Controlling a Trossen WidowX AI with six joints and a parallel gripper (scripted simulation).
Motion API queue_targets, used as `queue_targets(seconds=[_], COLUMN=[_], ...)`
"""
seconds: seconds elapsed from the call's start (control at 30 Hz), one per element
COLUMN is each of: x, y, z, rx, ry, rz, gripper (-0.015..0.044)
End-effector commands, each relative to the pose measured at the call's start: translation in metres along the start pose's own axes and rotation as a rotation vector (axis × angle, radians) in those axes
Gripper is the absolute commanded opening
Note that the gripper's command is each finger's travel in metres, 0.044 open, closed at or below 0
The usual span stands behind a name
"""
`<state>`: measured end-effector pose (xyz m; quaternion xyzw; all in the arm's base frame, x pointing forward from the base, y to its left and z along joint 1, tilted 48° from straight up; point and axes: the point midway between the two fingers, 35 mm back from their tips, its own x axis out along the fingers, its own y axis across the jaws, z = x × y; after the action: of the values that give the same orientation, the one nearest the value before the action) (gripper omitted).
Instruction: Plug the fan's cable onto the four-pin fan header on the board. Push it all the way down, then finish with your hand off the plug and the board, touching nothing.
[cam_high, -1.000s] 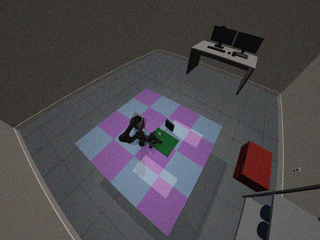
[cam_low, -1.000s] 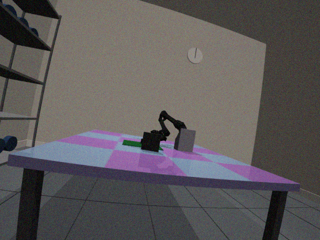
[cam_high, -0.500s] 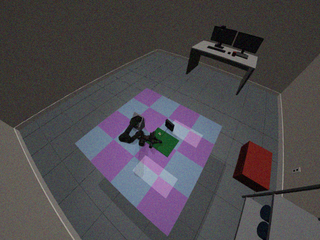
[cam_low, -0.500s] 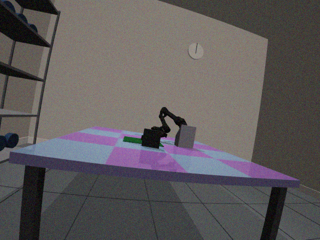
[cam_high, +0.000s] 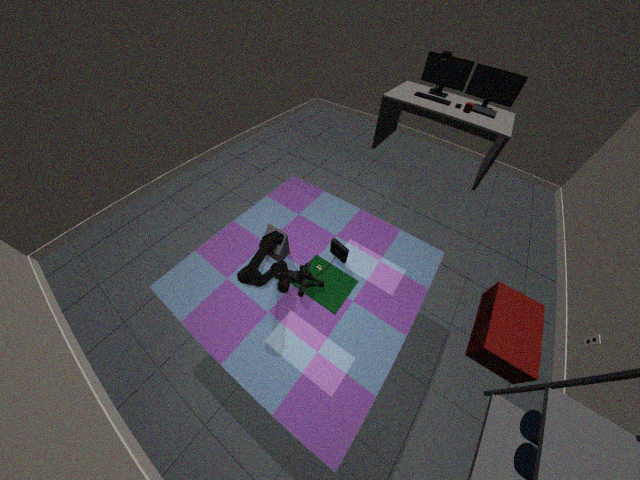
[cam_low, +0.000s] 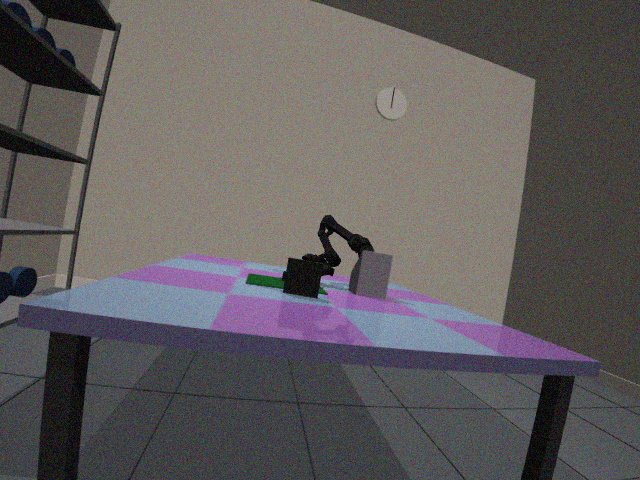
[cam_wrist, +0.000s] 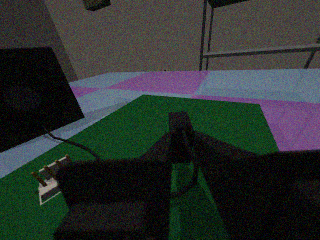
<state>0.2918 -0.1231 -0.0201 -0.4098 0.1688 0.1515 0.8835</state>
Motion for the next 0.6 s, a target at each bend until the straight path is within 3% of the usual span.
queue_targets(seconds=[0.0,0.2,0.37,0.57], x=[-0.0002,-0.0002,0.0000,0.0000], y=[0.0004,0.0004,0.0000,0.0000], z=[0.0002,0.0002,0.0000,0.0000], rx=[0.002,0.002,0.000,0.000], ry=[0.001,0.001,0.000,0.000], rz=[0.001,0.001,0.000,0.000], gripper=[0.0000,0.0000,0.0131,0.0140])
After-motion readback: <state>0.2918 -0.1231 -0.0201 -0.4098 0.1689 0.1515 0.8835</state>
